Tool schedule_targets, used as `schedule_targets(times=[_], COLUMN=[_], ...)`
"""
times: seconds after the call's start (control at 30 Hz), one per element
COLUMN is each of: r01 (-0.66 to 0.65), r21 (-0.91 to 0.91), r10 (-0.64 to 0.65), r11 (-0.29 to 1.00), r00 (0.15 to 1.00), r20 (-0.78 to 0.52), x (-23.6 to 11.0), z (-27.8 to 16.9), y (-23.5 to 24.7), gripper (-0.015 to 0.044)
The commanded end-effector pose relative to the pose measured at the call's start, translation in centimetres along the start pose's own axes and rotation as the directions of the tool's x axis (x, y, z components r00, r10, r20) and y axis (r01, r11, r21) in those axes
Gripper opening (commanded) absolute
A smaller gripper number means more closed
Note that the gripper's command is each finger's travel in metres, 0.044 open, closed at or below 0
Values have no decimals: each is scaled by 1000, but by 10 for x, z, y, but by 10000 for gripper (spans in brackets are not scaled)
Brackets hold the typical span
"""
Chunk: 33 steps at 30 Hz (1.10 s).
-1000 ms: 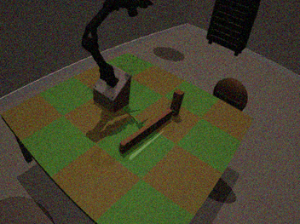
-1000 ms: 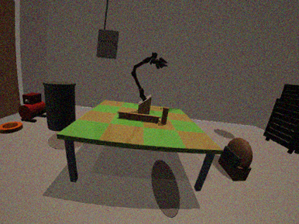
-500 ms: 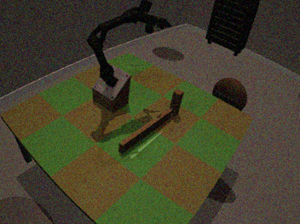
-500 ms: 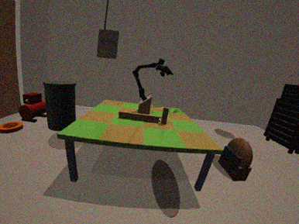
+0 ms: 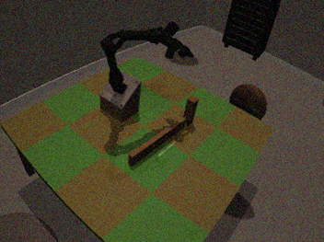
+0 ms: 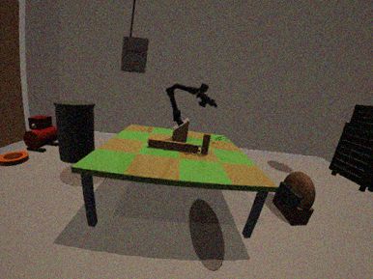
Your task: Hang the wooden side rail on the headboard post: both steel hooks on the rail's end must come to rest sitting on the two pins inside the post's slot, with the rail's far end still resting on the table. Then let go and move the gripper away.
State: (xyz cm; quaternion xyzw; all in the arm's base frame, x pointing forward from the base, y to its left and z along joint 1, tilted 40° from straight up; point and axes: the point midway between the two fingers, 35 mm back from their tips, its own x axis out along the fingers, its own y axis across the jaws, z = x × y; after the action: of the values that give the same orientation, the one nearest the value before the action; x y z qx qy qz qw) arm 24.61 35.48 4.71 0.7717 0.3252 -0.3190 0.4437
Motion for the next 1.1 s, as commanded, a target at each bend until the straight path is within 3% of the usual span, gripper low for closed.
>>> schedule_targets(times=[0.0,0.37,0.7,1.07], r01=[-38,-151,-262,-270], r21=[43,181,283,289], r10=[35,97,115,115], r11=[998,972,922,919], r00=[996,956,888,882], r20=[86,275,446,457], x=[28,71,78,77], z=[42,152,257,264], y=[12,40,49,49], gripper=[440,440,440,440])
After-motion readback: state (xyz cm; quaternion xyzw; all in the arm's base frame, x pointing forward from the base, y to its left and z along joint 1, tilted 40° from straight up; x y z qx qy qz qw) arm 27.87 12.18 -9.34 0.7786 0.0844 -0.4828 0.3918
